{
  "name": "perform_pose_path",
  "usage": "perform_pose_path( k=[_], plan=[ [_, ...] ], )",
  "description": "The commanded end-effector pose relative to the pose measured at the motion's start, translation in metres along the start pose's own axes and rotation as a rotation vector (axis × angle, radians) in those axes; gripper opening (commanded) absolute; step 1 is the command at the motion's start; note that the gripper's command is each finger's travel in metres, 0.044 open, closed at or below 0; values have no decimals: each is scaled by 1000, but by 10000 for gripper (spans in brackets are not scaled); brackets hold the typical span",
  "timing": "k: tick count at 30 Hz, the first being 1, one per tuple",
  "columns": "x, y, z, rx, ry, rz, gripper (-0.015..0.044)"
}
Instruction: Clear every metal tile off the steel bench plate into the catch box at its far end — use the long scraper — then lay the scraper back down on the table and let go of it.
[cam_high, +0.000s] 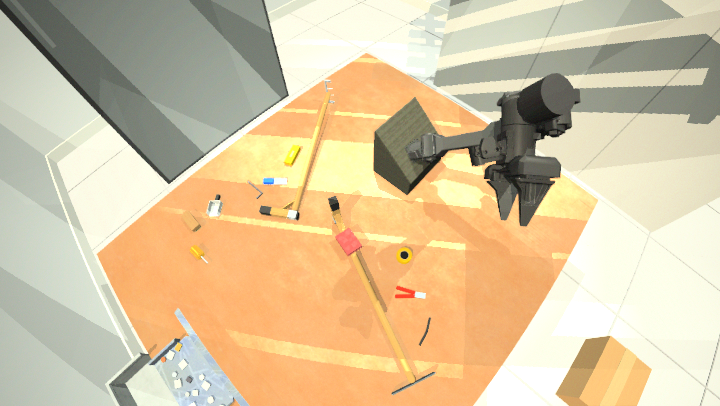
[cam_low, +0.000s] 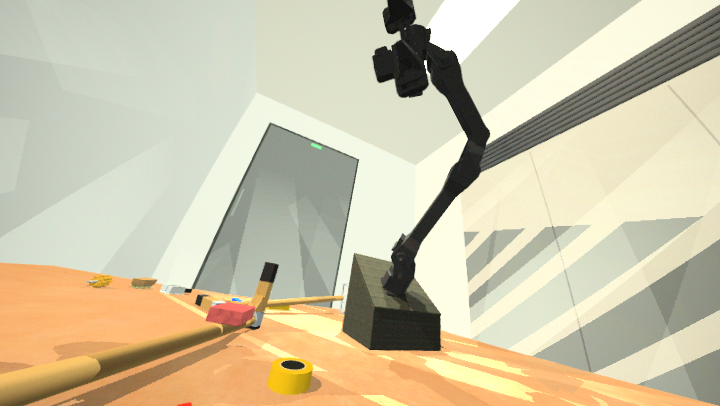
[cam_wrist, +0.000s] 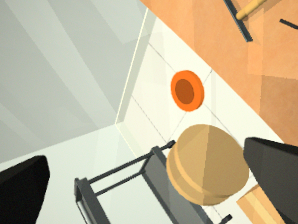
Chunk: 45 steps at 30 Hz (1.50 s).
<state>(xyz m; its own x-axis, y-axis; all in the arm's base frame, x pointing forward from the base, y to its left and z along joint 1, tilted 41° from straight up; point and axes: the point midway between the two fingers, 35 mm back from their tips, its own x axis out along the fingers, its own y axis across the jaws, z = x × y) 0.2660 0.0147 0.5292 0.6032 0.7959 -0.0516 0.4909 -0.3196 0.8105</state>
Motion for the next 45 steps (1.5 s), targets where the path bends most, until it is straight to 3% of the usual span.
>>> perform_pose_path(
  k=[1,16,45],
  plan=[
    [-6,9,5,10,2,13,440],
    [-28,33,3,-24,2,57,440],
    [-35,6,24,-376,-42,74,440]
  ],
)
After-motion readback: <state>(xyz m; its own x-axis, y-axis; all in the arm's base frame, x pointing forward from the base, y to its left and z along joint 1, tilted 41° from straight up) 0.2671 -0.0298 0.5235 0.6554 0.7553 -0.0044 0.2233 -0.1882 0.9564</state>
